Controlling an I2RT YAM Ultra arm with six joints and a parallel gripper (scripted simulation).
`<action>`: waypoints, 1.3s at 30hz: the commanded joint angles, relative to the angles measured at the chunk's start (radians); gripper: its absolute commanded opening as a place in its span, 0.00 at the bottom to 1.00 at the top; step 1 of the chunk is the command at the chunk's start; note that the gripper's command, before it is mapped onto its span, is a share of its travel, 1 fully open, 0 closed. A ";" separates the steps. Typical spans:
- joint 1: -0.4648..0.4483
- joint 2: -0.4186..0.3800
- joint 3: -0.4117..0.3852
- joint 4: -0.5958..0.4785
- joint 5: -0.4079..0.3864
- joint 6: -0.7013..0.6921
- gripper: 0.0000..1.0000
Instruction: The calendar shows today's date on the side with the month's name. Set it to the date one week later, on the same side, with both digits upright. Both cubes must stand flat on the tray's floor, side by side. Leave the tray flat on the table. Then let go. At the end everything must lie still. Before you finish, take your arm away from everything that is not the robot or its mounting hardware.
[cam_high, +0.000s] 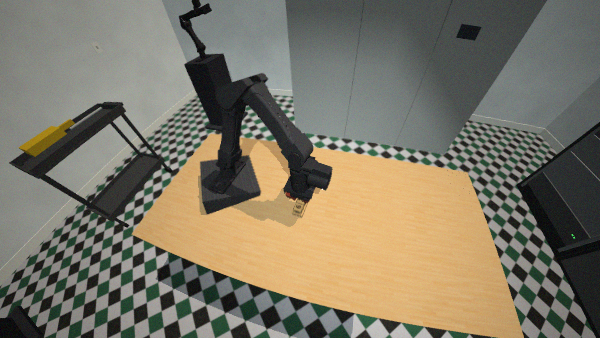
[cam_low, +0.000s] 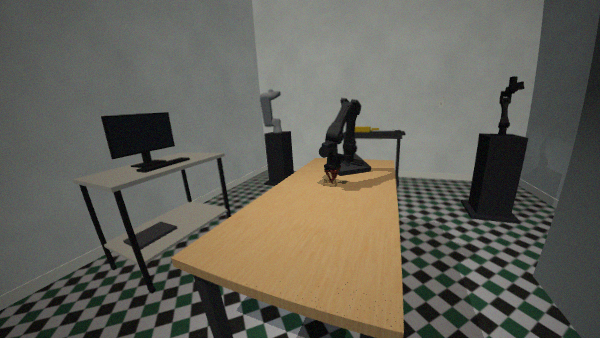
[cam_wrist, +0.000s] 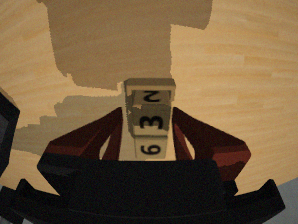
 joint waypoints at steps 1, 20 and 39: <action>0.000 -0.001 -0.001 0.023 -0.001 0.003 0.45; 0.004 0.012 -0.012 0.046 0.000 0.007 0.45; 0.004 0.012 -0.012 0.046 0.000 0.007 0.45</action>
